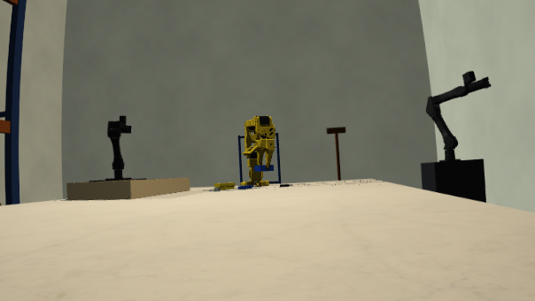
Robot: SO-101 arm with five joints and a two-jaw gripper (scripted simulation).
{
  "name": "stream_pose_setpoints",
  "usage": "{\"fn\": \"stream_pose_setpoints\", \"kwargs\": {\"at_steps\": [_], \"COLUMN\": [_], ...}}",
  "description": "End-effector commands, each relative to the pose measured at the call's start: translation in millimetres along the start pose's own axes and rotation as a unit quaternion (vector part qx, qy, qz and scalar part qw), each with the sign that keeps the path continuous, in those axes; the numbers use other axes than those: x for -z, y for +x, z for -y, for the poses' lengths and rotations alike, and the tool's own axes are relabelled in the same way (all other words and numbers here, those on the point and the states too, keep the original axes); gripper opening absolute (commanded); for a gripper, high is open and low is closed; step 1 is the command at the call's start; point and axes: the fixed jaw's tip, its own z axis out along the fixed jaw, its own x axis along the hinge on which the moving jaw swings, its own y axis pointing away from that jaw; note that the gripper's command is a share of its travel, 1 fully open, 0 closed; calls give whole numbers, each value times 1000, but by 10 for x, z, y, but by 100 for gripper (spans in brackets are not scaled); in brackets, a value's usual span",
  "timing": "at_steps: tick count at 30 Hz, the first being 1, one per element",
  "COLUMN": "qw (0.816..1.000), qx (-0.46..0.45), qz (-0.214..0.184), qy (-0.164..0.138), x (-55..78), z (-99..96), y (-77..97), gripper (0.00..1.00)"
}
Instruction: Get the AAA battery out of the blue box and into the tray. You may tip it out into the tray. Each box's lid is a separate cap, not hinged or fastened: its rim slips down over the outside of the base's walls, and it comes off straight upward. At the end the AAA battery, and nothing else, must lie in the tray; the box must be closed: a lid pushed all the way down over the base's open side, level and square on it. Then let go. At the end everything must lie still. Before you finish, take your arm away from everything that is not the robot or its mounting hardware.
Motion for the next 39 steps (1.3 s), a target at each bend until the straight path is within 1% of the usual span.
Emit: {"fn": "stream_pose_setpoints", "kwargs": {"at_steps": [1,39], "qw": [1000,1000], "qx": [8,14], "qz": [7,8], "qy": [-19,-19], "x": [49,35], "z": [-62,-93], "y": [27,37], "gripper": [19,19]}}
